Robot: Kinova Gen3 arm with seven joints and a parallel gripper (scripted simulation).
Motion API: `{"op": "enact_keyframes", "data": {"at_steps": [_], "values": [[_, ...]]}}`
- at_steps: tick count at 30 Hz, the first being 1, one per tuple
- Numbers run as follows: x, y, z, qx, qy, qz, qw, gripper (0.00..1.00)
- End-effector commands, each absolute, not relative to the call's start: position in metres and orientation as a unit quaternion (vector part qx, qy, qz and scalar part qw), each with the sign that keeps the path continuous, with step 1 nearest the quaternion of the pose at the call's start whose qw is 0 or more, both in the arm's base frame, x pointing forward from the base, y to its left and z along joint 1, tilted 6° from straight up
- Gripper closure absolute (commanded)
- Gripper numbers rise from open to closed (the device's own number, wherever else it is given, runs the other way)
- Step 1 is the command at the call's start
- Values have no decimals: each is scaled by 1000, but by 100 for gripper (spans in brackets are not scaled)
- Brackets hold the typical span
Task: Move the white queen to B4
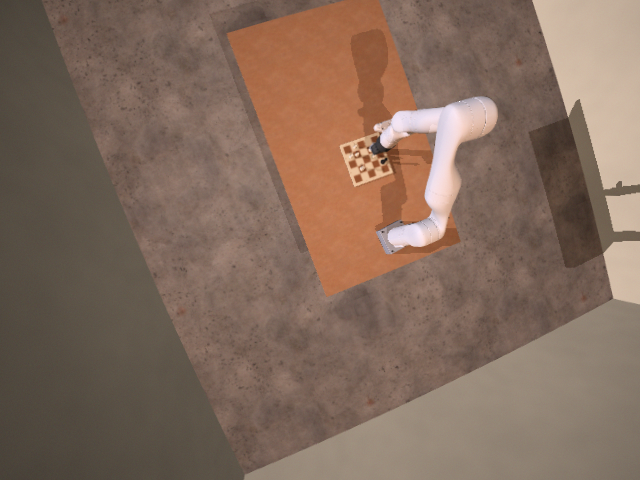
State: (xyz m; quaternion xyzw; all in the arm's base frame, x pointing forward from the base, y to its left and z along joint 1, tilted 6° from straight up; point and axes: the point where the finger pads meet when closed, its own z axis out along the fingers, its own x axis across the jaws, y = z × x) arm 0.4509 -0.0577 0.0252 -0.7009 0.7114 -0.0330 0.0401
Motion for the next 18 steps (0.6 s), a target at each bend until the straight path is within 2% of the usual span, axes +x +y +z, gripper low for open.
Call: {"op": "enact_keyframes", "data": {"at_steps": [1,2,3,5,6,8,9,18], "values": [[451,-58,26,-701,711,-34,41,68],[451,-58,26,-701,711,-34,41,68],[451,-58,26,-701,711,-34,41,52],[451,-58,26,-701,711,-34,41,52],[451,-58,26,-701,711,-34,41,37],[451,-58,26,-701,711,-34,41,37],[451,-58,26,-701,711,-34,41,21],[451,-58,26,-701,711,-34,41,21]]}}
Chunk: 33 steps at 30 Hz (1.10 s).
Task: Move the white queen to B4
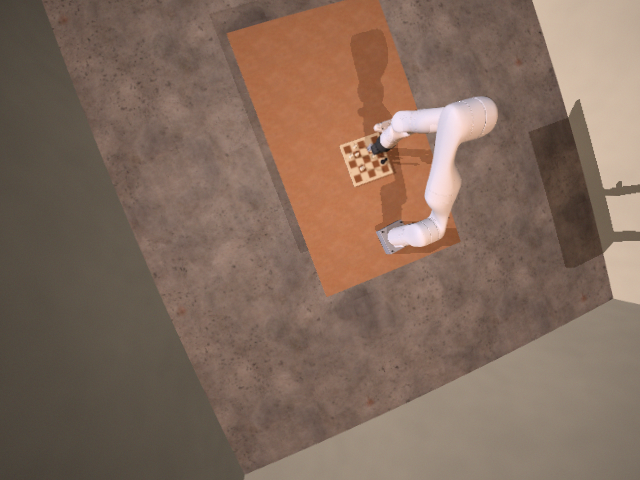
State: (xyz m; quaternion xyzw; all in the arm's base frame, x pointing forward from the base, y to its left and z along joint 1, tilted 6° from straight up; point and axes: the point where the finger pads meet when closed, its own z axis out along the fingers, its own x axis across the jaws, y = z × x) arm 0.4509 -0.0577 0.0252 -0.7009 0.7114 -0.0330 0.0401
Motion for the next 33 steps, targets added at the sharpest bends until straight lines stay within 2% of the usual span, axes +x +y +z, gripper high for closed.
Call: {"op": "enact_keyframes", "data": {"at_steps": [1,33], "values": [[451,-58,26,-701,711,-34,41,21],[442,-59,115,-701,711,-34,41,21]]}}
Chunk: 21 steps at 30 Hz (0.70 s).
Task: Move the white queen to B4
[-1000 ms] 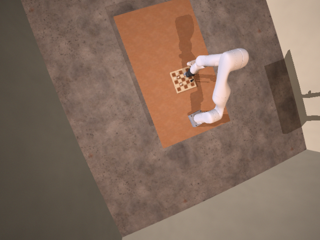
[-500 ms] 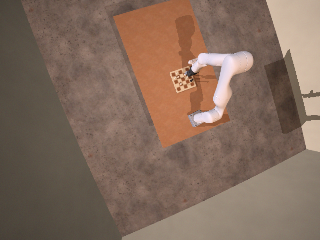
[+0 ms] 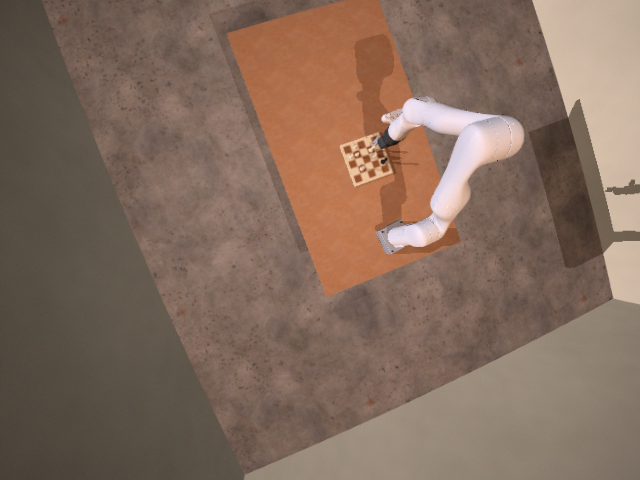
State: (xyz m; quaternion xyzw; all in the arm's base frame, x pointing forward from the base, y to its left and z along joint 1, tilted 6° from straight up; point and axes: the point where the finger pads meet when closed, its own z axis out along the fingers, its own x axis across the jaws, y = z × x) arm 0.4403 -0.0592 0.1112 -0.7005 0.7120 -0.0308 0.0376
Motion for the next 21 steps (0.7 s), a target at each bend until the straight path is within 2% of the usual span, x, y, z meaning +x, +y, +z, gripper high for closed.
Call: {"op": "enact_keyframes", "data": {"at_steps": [1,2,3,21], "values": [[442,-59,115,-701,711,-34,41,21],[442,-59,115,-701,711,-34,41,21],[442,-59,115,-701,711,-34,41,0],[442,-59,115,-701,711,-34,41,0]]}}
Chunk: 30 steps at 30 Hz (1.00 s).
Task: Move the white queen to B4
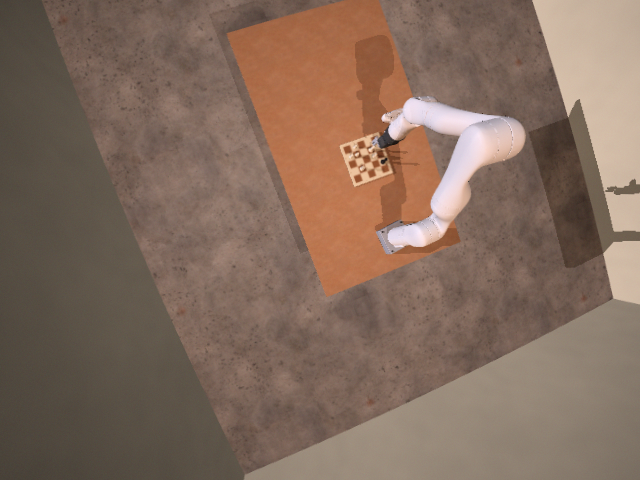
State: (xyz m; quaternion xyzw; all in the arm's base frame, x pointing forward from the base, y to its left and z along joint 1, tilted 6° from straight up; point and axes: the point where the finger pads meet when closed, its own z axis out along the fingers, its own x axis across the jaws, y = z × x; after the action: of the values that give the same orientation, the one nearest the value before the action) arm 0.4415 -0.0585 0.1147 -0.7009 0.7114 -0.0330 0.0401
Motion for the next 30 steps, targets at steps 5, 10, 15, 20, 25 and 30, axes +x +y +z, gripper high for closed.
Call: {"op": "enact_keyframes", "data": {"at_steps": [5,10,15,20,25,30], "values": [[442,-59,117,-701,711,-34,41,0],[441,-59,126,-701,711,-34,41,0],[440,-59,136,-701,711,-34,41,0],[438,-59,156,-701,711,-34,41,0],[436,-59,172,-701,711,-34,41,0],[435,-59,177,-701,711,-34,41,0]]}}
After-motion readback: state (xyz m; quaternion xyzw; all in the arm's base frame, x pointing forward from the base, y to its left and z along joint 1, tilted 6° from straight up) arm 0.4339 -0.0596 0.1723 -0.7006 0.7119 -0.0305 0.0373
